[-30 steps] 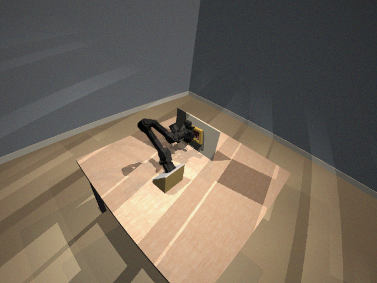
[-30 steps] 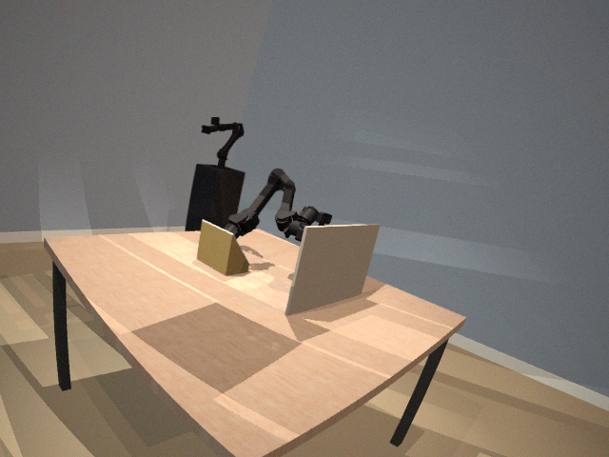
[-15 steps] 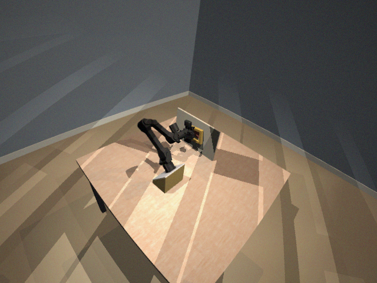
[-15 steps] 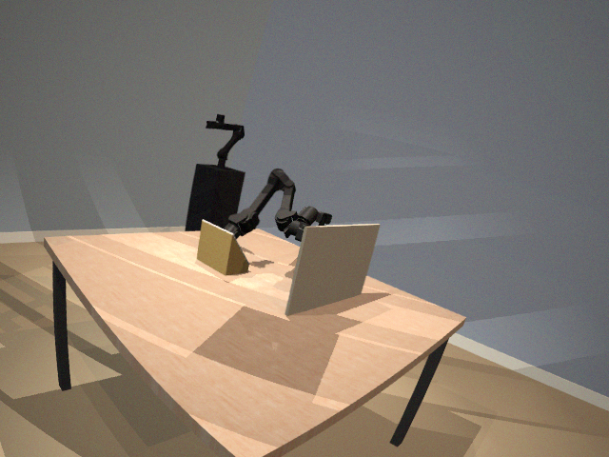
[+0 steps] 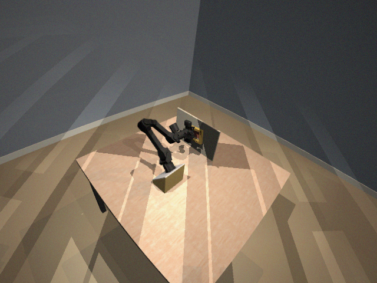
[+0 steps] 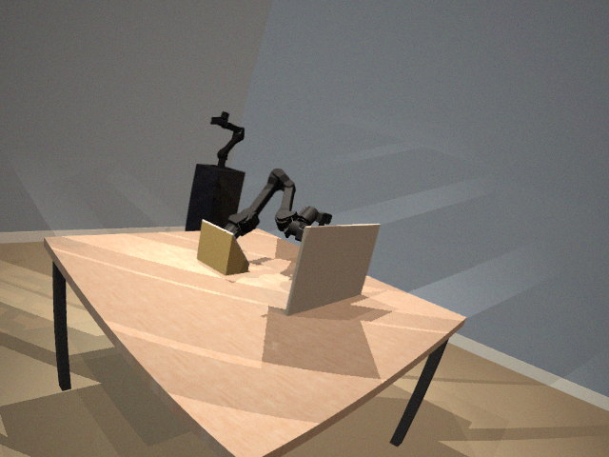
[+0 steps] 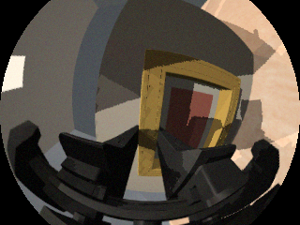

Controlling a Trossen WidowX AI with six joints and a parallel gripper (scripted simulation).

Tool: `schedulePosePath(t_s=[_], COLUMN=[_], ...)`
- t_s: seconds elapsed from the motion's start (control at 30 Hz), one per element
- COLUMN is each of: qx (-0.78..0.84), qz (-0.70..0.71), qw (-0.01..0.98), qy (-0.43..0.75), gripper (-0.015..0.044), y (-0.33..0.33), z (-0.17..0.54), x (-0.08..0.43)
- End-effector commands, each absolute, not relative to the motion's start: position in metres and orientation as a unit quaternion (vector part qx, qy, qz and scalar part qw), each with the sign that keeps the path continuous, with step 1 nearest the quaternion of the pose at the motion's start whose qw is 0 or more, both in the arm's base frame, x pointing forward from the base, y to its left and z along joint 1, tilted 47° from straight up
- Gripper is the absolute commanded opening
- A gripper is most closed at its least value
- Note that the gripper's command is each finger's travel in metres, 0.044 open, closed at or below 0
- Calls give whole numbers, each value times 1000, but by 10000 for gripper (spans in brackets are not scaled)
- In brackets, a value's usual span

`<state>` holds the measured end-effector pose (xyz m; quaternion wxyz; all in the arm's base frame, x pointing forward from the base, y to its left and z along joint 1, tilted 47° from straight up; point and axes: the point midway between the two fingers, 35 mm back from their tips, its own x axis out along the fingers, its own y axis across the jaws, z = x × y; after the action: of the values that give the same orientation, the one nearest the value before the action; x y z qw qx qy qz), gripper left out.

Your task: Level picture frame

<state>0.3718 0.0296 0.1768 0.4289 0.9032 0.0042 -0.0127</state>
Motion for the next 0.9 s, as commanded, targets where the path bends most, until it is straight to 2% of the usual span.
schedulePosePath(t_s=[0.0, 0.87], qx=[903, 903], qz=[-12, -13], qw=[430, 429], qy=[-1, 4], gripper=[0, 0], y=[27, 30], z=[178, 176], x=[372, 372])
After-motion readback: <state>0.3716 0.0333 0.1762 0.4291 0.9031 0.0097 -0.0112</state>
